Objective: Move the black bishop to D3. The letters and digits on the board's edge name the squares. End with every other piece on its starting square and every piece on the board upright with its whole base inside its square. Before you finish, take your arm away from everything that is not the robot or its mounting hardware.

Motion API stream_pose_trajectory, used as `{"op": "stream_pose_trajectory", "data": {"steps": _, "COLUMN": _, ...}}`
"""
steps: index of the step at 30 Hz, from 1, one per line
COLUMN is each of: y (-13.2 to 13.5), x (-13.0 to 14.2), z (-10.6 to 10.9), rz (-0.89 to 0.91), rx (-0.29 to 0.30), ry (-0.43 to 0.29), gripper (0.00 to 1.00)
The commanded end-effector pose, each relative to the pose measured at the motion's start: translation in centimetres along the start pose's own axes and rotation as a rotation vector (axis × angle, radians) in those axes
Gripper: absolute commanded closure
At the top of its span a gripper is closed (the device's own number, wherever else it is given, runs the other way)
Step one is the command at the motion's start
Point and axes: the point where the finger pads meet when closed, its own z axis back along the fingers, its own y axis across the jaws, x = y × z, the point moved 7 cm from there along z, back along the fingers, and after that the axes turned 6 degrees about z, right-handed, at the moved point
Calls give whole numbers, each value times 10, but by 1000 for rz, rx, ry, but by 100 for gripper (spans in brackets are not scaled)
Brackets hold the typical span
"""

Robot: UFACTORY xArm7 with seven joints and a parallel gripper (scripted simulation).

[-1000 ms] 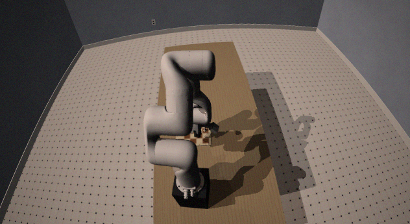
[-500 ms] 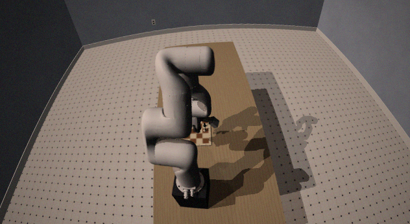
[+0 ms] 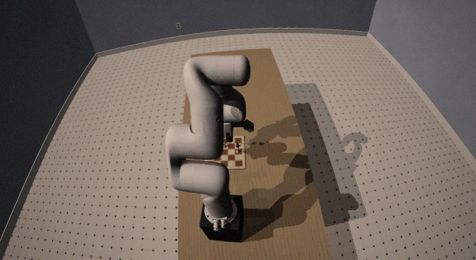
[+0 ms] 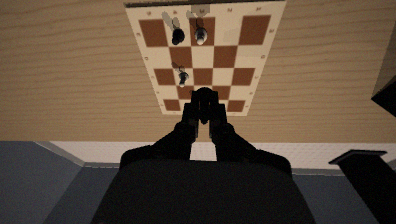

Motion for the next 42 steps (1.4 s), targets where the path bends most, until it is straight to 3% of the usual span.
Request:
{"op": "stream_pose_trajectory", "data": {"steps": 1, "y": -9, "x": -1, "z": -3, "rz": 27, "rx": 15, "ry": -9, "gripper": 100}}
{"op": "stream_pose_trajectory", "data": {"steps": 17, "y": -9, "x": -1, "z": -11, "rz": 27, "rx": 16, "ry": -9, "gripper": 100}}
{"op": "stream_pose_trajectory", "data": {"steps": 25, "y": -9, "x": -1, "z": -32, "rz": 27, "rx": 16, "ry": -9, "gripper": 100}}
{"op": "stream_pose_trajectory", "data": {"steps": 37, "y": -8, "x": -1, "z": -87, "rz": 27, "rx": 16, "ry": -9, "gripper": 100}}
{"op": "stream_pose_trajectory", "data": {"steps": 42, "y": -8, "x": -1, "z": -94, "rz": 27, "rx": 16, "ry": -9, "gripper": 100}}
